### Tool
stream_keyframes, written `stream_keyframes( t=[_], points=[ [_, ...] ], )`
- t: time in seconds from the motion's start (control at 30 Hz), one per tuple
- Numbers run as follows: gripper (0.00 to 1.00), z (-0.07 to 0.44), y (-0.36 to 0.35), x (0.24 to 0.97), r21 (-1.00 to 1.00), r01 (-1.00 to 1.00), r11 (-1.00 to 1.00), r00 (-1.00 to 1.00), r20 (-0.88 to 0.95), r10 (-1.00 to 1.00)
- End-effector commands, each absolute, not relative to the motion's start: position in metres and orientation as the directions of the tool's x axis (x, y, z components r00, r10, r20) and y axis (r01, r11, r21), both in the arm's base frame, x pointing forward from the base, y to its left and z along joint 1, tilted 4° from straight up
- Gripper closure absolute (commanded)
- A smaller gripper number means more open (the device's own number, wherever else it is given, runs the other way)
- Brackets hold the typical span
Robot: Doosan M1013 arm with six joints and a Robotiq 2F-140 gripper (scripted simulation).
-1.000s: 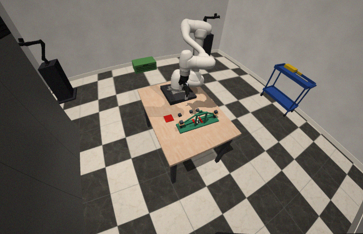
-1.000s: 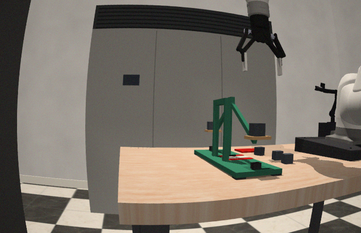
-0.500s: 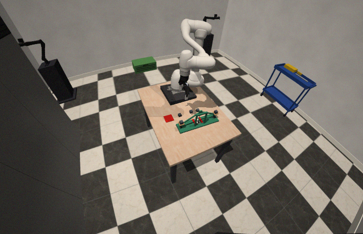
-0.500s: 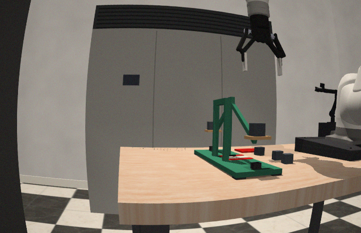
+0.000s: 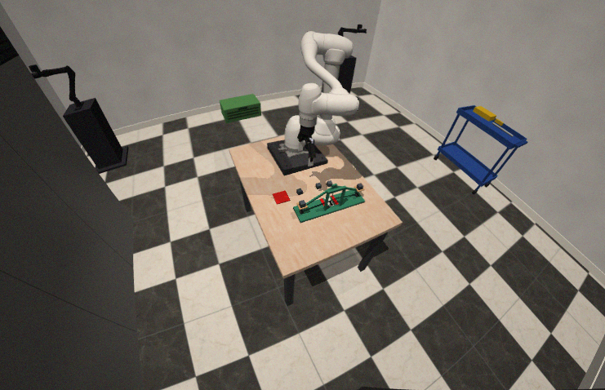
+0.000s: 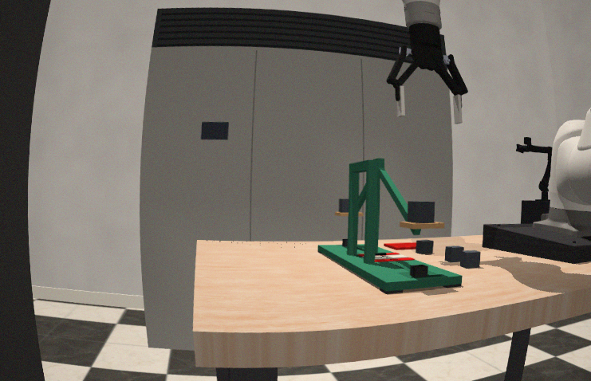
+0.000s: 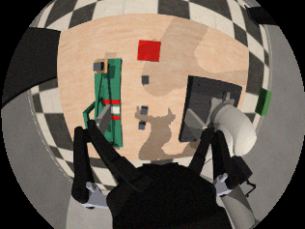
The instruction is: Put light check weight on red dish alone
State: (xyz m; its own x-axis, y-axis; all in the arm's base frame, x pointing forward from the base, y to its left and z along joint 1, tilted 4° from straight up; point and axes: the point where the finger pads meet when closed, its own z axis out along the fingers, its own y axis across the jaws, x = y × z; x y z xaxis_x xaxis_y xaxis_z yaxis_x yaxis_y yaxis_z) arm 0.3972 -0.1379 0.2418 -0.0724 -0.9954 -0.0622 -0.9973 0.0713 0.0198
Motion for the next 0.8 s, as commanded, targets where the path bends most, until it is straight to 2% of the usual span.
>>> stream_keyframes(
  t=[0.0, 0.43, 0.5, 0.57, 0.6, 0.63, 0.67, 0.73, 0.77],
  points=[
    [0.00, 0.241, -0.135, 0.395, 0.026, -0.997, 0.069, -0.070, -0.061, -0.996],
    [0.00, 0.239, -0.136, 0.395, 0.025, -0.997, 0.068, -0.069, -0.061, -0.996],
    [0.00, 0.201, -0.141, 0.401, 0.024, -0.998, 0.051, -0.053, -0.062, -0.997],
    [0.00, 0.201, -0.141, 0.401, 0.024, -0.998, 0.051, -0.053, -0.062, -0.997],
    [0.00, 0.167, -0.145, 0.403, 0.023, -0.999, 0.036, -0.037, -0.063, -0.997],
    [0.00, 0.167, -0.145, 0.403, 0.023, -0.999, 0.036, -0.037, -0.063, -0.997],
    [0.00, 0.132, -0.148, 0.403, 0.022, -1.000, 0.019, -0.020, -0.064, -0.998],
    [0.00, 0.129, -0.148, 0.403, 0.022, -1.000, 0.019, -0.020, -0.064, -0.998],
    [0.00, 0.096, -0.150, 0.400, 0.021, -1.000, 0.003, -0.005, -0.064, -0.998]
  ],
)
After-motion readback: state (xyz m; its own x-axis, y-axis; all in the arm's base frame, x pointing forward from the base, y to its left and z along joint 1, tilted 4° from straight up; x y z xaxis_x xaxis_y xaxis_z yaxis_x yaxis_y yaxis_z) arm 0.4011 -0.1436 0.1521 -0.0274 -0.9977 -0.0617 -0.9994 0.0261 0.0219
